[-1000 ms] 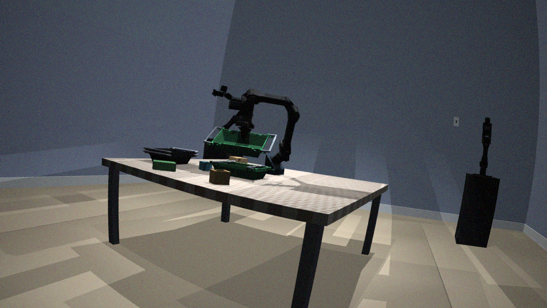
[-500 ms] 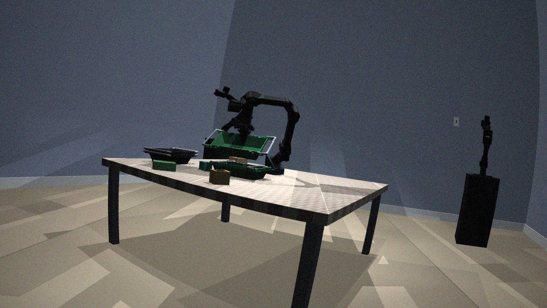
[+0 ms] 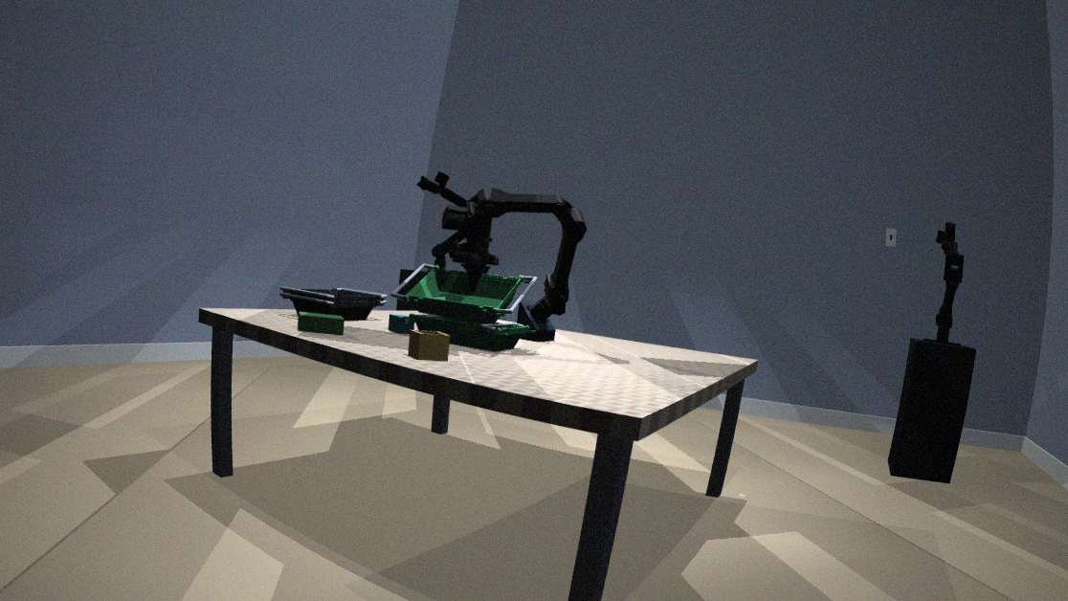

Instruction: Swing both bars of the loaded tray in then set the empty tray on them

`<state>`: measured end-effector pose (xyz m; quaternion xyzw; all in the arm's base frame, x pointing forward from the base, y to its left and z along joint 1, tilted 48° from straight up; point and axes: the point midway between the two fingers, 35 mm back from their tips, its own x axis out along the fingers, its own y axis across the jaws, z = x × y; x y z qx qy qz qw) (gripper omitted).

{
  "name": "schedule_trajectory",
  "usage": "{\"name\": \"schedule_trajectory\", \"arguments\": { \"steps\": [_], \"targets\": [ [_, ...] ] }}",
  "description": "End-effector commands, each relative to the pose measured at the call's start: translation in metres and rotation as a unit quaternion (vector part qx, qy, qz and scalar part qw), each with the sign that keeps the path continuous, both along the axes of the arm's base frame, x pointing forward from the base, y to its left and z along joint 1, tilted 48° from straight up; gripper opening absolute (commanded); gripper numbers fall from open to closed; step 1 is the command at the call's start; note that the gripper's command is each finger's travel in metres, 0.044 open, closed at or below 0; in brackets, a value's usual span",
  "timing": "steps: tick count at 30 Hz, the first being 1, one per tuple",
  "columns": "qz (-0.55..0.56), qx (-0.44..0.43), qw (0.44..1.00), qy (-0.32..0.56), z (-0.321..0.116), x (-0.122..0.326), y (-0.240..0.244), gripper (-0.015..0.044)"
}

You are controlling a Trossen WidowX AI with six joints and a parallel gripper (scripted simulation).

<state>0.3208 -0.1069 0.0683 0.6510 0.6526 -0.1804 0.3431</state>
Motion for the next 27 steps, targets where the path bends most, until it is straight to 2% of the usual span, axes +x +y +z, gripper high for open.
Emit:
{"name": "schedule_trajectory", "arguments": {
  "steps": [1,27],
  "targets": [
    [-0.022,0.003,1.000,0.004,-0.001,0.002,-0.001,0.0000],
    [-0.032,0.008,0.999,0.023,-0.008,-0.011,0.015,0.0000]
  ]
}}
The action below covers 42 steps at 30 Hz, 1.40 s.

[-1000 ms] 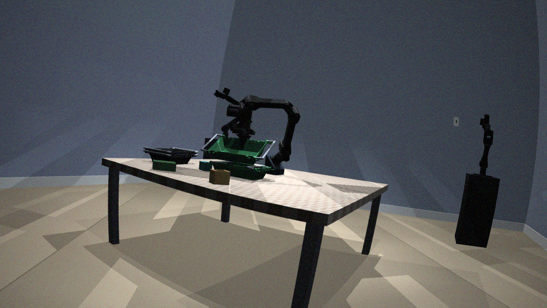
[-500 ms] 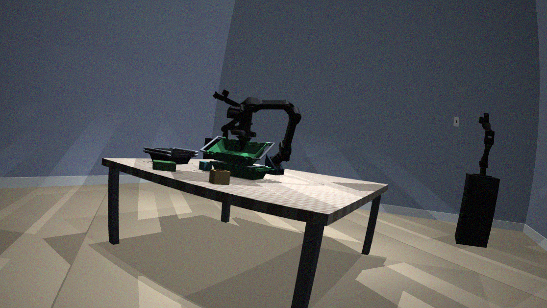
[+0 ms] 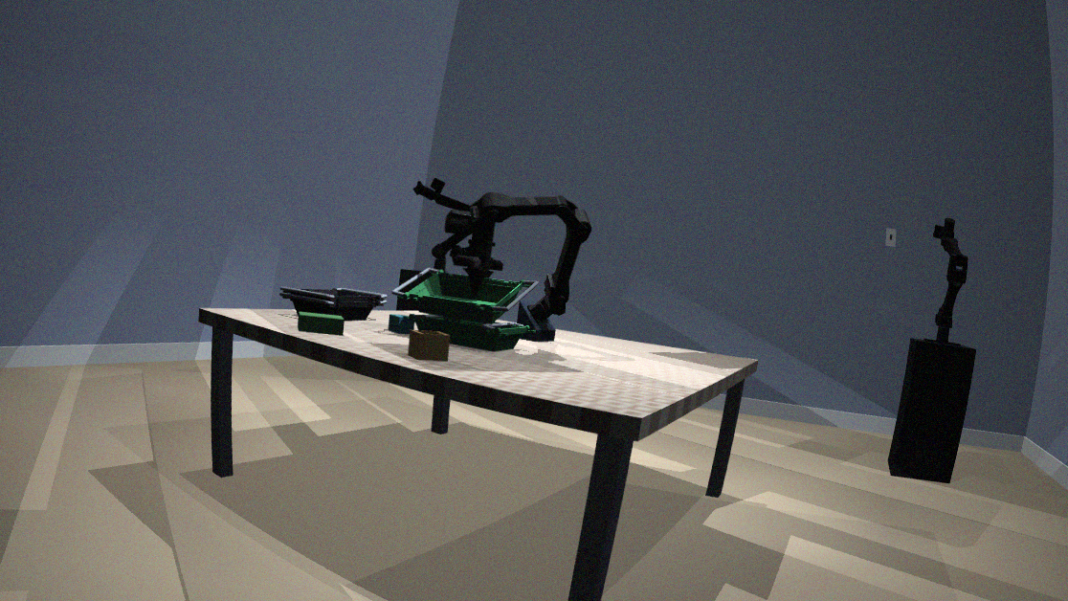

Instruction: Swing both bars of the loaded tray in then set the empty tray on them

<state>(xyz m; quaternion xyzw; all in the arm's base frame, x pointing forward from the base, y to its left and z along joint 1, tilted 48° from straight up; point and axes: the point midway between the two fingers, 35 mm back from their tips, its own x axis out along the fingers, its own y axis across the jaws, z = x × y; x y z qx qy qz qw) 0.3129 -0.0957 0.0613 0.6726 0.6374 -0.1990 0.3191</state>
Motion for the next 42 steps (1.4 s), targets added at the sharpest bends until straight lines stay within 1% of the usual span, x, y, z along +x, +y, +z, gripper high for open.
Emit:
{"name": "schedule_trajectory", "arguments": {
  "steps": [1,42],
  "targets": [
    [0.003,0.000,1.000,0.004,-0.002,-0.004,0.005,0.0000],
    [0.003,0.000,1.000,0.005,-0.010,-0.013,0.022,0.0000]
  ]
}}
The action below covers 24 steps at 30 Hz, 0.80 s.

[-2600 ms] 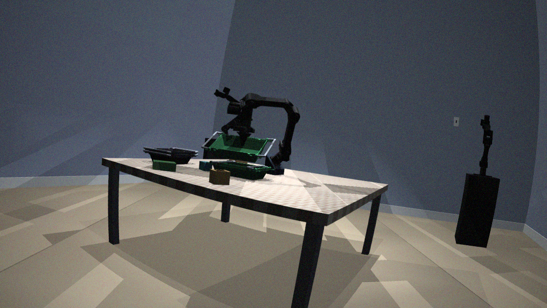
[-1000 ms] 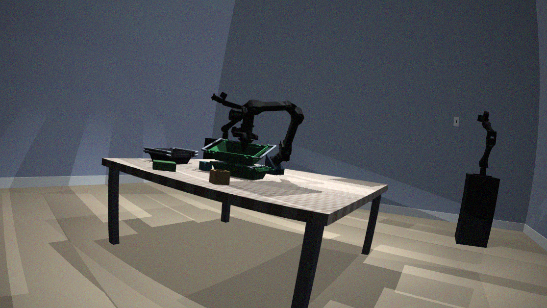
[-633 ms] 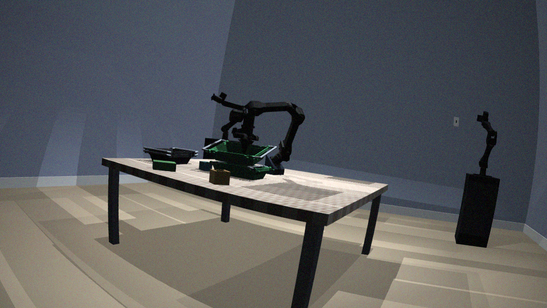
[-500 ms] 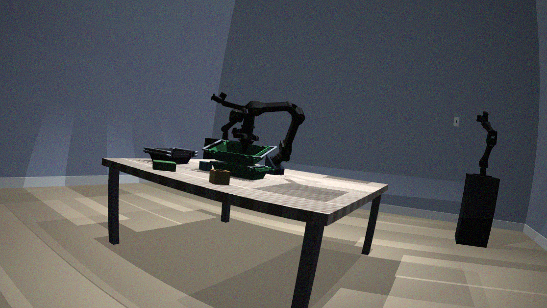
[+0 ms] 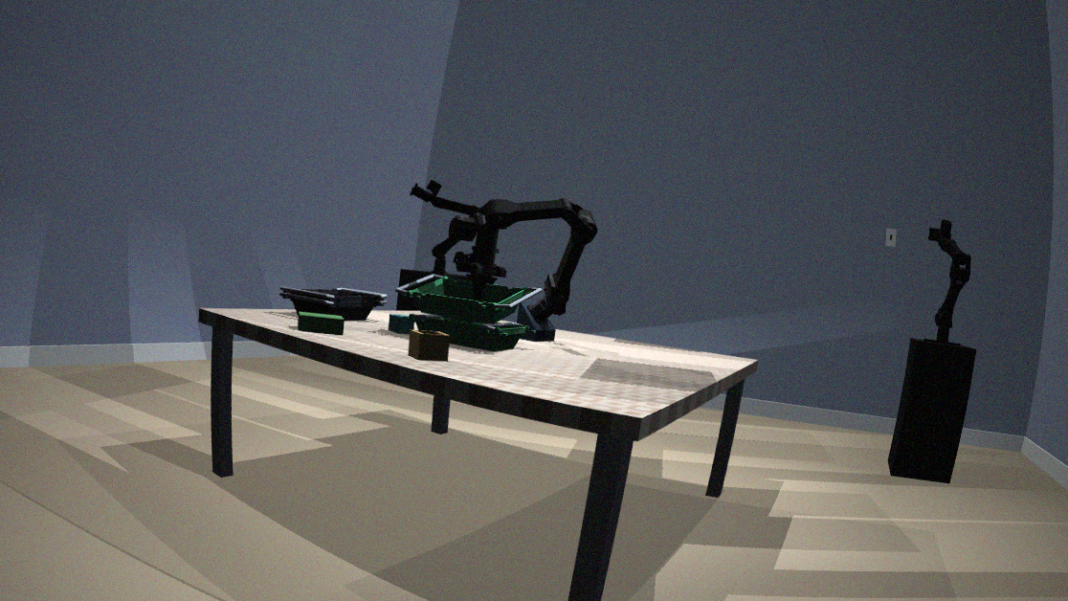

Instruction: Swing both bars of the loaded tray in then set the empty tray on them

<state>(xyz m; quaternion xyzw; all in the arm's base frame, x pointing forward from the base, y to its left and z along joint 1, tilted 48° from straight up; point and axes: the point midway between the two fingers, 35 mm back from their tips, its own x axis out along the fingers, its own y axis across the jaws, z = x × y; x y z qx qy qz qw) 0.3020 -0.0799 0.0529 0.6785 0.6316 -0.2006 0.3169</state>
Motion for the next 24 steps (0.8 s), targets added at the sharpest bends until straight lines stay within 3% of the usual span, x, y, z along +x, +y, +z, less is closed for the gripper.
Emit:
{"name": "schedule_trajectory", "arguments": {
  "steps": [1,24],
  "targets": [
    [0.011,-0.001,1.000,0.005,-0.0021,-0.0022,0.0064,0.0000],
    [0.011,-0.001,1.000,0.005,-0.0057,-0.0051,0.0139,0.0000]
  ]
}}
